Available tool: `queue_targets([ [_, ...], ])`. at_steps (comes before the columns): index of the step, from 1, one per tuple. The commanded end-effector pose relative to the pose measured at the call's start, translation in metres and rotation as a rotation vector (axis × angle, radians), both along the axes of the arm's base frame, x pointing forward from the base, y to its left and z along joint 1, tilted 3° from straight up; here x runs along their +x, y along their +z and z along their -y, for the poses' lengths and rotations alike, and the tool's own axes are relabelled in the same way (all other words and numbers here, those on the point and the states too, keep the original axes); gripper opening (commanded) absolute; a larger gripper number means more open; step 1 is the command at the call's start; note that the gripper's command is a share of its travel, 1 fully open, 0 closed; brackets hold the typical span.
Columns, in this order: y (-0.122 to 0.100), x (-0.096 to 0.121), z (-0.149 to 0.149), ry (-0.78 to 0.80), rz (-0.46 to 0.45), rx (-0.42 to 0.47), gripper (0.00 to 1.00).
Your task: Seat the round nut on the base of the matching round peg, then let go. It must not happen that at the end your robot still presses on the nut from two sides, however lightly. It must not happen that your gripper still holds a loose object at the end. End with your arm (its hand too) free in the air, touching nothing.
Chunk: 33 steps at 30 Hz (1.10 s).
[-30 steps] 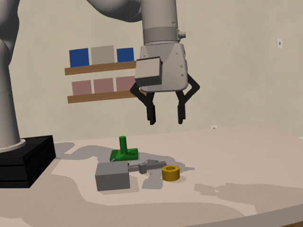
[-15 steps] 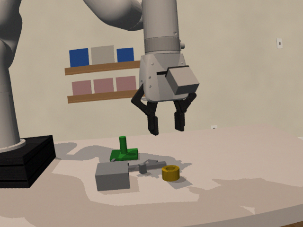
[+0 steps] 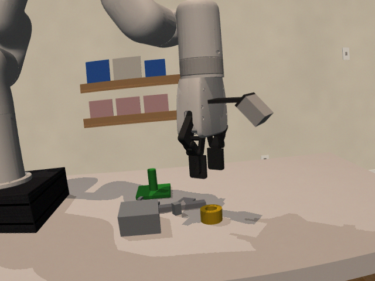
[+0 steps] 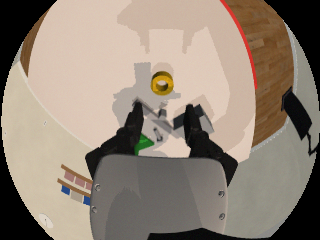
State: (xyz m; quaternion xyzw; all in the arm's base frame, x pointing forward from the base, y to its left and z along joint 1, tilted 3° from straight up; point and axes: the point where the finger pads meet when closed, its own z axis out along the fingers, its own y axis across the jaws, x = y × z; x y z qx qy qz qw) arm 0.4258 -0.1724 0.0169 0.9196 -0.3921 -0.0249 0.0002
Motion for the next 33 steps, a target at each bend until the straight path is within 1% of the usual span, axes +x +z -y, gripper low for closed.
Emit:
queue_targets([
  [1,-0.0012,0.0018,0.0003,0.1,0.016,0.022,0.6],
  [7,-0.0054,0.0021,-0.001,0.246,0.023,0.031,0.6],
  [13,-0.0075,0.0023,-0.0017,0.322,0.027,0.035,0.6],
  [33,-0.0081,0.0023,-0.0019,0.343,0.028,0.036,0.6],
])
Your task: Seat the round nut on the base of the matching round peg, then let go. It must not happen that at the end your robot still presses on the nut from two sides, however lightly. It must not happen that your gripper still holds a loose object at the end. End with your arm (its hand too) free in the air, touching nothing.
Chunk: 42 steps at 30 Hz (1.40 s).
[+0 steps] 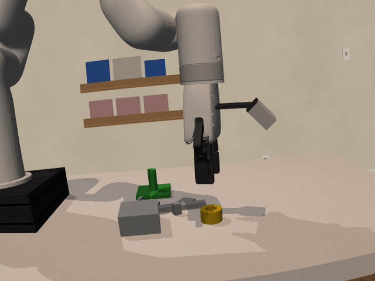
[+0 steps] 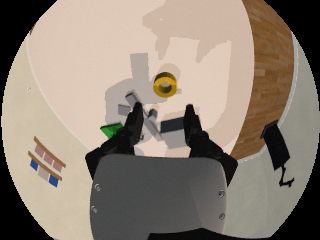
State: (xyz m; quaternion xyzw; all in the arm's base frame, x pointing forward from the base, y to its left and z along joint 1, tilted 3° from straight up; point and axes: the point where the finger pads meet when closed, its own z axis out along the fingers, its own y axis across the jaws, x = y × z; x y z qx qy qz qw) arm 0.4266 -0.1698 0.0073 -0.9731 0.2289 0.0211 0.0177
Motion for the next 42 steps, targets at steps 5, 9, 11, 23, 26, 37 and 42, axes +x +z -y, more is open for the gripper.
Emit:
queue_targets([
  [5,0.0,0.002,0.001,0.0,0.004,-0.001,0.6],
  [9,-0.007,0.002,0.001,0.0,0.005,-0.001,0.6],
  [11,-0.012,0.002,0.0,0.001,0.005,-0.001,0.6],
  [23,-0.051,0.002,-0.001,0.002,0.005,-0.001,0.6],
  [26,-0.062,0.001,-0.002,0.001,0.005,-0.001,0.6],
  [37,-0.078,-0.001,-0.002,0.0,0.004,-0.001,0.6],
  [42,-0.079,-0.001,-0.002,0.0,0.004,-0.001,0.0],
])
